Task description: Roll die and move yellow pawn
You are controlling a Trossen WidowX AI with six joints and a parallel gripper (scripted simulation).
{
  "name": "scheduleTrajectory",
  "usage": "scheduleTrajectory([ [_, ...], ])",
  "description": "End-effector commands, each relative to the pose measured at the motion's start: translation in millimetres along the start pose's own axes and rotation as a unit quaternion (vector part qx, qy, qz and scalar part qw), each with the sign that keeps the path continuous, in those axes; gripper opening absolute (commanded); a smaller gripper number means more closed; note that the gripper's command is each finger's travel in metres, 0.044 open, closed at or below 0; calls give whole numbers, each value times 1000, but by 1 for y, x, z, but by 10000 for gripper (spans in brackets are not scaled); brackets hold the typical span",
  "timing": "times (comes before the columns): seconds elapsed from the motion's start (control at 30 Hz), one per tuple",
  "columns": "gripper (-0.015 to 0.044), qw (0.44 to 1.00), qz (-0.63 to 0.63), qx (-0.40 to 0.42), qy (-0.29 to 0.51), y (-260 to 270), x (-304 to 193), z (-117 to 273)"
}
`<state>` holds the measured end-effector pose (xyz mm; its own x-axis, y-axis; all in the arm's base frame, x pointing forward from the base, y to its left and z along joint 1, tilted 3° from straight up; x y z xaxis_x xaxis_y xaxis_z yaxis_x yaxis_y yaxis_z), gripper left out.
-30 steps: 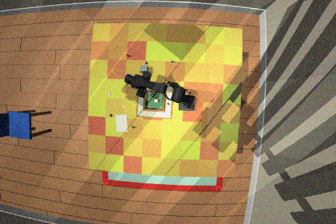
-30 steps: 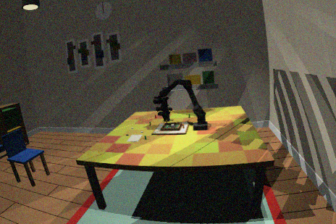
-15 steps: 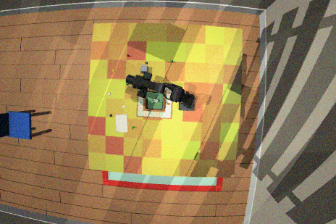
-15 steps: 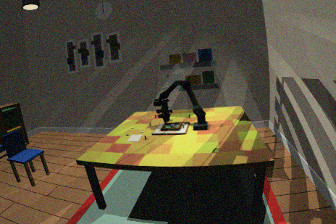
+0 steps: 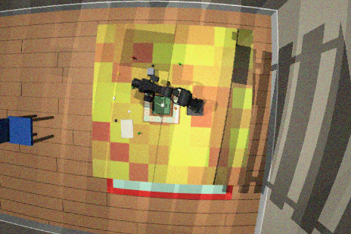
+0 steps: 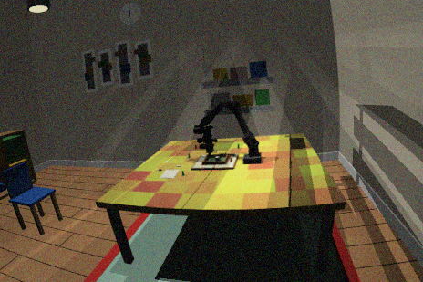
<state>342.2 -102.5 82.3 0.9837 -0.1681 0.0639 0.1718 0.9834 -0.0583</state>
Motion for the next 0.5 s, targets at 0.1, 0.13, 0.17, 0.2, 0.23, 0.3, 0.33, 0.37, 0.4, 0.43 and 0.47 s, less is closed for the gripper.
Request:
scheduleTrajectory([
  [0.1, 0, 1000, 3, 2, 0, 0, 6, 27],
  [0.13, 0, 1000, 3, 2, 0, -1, 6, 33],
  [0.17, 0, 1000, 3, 2, 0, -1, 7, 38],
  [0.2, 0, 1000, 3, 2, 0, -1, 8, 44],
  [0.23, 0, 1000, 3, 2, 0, -1, 8, 50],
  [0.3, 0, 1000, 3, 2, 0, -1, 8, 61],
  [0.33, 0, 1000, 3, 2, 0, -1, 8, 66],
  [0.37, 0, 1000, 3, 2, 0, -1, 8, 72],
  [0.4, 0, 1000, 3, 2, 0, -1, 8, 78],
  [0.43, 0, 1000, 3, 2, 0, -1, 8, 83],
  [0.47, 0, 1000, 3, 2, 0, -1, 8, 89],
])
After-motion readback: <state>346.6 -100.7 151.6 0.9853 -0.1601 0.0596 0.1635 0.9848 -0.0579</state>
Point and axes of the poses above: the point midway between the two fingers, 35 mm back from their tips, its own z axis back along the fingers, its own y axis across the jaws, x = y × z, the point moved 4 cm from there along z, back along the fingers, and after that the axes turned 4 degrees about z, right-handed, at the moved point
